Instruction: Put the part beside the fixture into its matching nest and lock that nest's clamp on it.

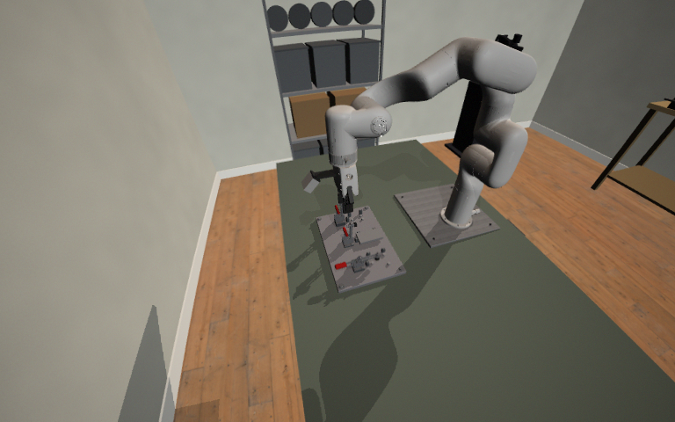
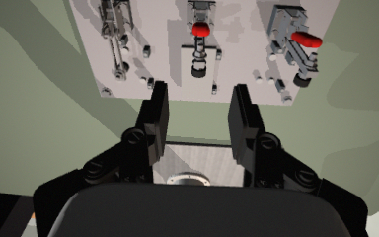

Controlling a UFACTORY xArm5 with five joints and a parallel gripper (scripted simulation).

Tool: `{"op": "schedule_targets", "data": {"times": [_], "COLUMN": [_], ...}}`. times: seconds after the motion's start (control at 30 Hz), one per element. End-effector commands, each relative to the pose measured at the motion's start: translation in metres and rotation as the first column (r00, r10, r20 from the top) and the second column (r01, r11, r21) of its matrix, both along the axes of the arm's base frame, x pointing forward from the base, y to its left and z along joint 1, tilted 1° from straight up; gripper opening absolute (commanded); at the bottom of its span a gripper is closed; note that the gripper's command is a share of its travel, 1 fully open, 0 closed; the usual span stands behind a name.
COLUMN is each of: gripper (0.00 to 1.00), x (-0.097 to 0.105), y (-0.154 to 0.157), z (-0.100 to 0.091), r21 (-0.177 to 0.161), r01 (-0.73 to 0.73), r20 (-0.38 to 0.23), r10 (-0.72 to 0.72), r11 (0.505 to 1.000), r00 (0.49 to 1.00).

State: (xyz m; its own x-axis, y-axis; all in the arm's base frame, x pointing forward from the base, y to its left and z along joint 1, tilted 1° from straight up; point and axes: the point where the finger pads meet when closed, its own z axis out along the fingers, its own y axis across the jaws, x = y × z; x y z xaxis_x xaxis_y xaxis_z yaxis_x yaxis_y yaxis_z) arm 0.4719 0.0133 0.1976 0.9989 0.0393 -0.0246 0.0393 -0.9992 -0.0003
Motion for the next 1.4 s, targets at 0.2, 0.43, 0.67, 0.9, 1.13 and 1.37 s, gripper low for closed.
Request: {"op": "schedule_targets", "data": {"times": [0.2,0.43,0.67,0.9,1.13,1.37], "gripper": [0.47,0.47,0.47,0.47,0.47,0.47], "x": [0.004,0.004,0.003,0.003,0.003,0.002], "y": [0.000,0.000,0.000,0.000,-0.001,-0.001], "z": [0.001,-0.008,-0.029,-0.049,-0.075,-0.088], "r21": [0.000,0.000,0.000,0.000,0.000,0.000], "r01": [0.000,0.000,0.000,0.000,0.000,0.000], "r20": [0.003,0.003,0.003,0.003,0.003,0.003], "r10": [0.000,0.000,0.000,0.000,0.000,0.000], "r11": [1.000,1.000,1.000,1.000,1.000,1.000], "r00": [1.000,1.000,1.000,1.000,1.000,1.000]}}
